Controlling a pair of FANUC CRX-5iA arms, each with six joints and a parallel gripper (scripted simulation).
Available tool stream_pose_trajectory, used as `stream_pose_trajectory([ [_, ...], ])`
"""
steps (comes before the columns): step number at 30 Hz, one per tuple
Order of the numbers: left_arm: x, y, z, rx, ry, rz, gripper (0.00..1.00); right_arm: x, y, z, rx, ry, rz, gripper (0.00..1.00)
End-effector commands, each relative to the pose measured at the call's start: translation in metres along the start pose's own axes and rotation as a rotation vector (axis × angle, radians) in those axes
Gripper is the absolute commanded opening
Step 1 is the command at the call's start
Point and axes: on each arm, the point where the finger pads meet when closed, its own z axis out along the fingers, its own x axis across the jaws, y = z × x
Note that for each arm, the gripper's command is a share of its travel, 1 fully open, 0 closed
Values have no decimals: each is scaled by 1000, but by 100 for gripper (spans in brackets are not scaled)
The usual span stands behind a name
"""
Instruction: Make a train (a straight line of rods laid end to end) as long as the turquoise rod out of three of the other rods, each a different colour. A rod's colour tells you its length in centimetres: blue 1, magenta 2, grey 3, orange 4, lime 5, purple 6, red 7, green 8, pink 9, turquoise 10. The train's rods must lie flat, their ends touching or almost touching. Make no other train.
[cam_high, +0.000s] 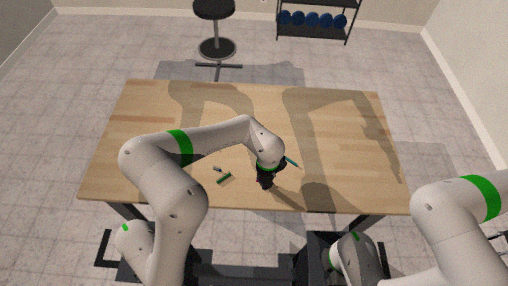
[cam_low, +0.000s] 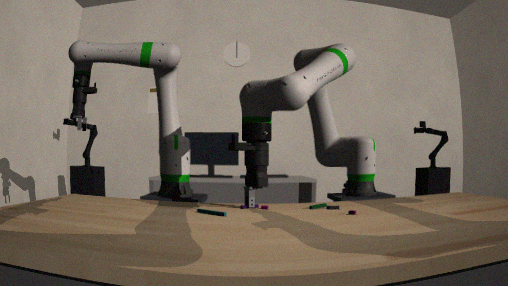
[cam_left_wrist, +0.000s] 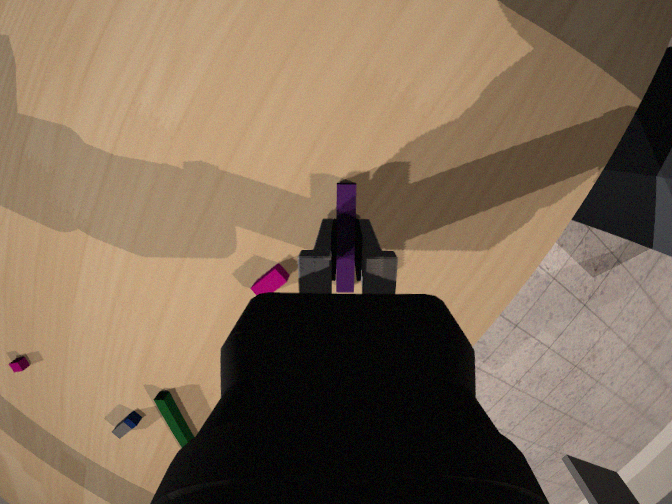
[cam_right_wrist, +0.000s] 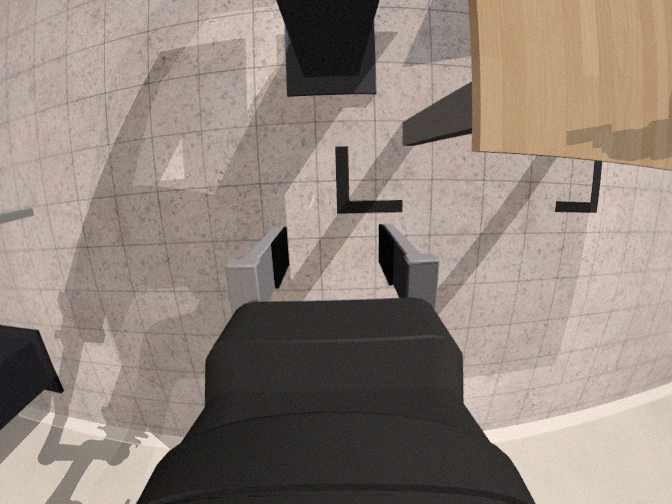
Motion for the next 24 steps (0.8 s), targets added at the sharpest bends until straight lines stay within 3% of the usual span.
stream_pose_trajectory([
  [1, 0, -1, -1, 2, 0, 0, 24, 0, 0, -1, -2, 0, 0, 100],
  [17, 0, -1, -3, 2, 0, 0, 24, 0, 0, -1, -2, 0, 0, 100],
  [24, 0, -1, -36, 2, 0, 0, 24, 0, 0, -1, -2, 0, 0, 100],
])
